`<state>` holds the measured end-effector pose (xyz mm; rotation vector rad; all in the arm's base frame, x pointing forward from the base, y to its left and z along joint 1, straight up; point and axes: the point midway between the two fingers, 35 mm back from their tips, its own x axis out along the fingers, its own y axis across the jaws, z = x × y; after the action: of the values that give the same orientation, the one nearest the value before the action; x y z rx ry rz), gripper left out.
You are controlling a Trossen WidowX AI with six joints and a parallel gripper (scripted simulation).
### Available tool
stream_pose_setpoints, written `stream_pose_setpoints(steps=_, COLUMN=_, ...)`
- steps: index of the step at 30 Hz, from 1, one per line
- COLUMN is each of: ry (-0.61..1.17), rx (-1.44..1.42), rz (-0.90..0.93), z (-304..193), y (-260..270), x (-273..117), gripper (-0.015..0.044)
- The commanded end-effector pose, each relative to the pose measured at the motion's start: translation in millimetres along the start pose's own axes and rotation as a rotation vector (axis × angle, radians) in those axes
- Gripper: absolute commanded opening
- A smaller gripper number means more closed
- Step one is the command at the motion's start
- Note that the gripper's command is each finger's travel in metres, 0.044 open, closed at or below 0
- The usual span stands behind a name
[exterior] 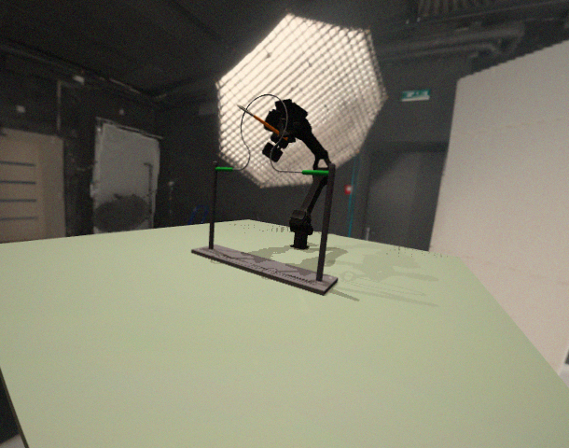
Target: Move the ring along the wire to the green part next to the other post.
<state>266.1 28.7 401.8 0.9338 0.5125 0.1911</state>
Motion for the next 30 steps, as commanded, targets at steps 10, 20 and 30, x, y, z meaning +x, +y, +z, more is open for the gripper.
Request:
stream_pose_setpoints(steps=10, ry=-0.014, rx=-0.138, rz=-0.095, z=1.1, y=-5.5, x=0.9, gripper=-0.0150)
stream_pose_setpoints(steps=20, ry=-0.026, rx=-0.244, rz=-0.168, z=1.9, y=-9.6, x=0.8, gripper=-0.0150)
stream_pose_setpoints(steps=30, ry=-0.039, rx=-0.351, rz=-0.237, z=3.1, y=-13.5, x=0.4, gripper=-0.0150)
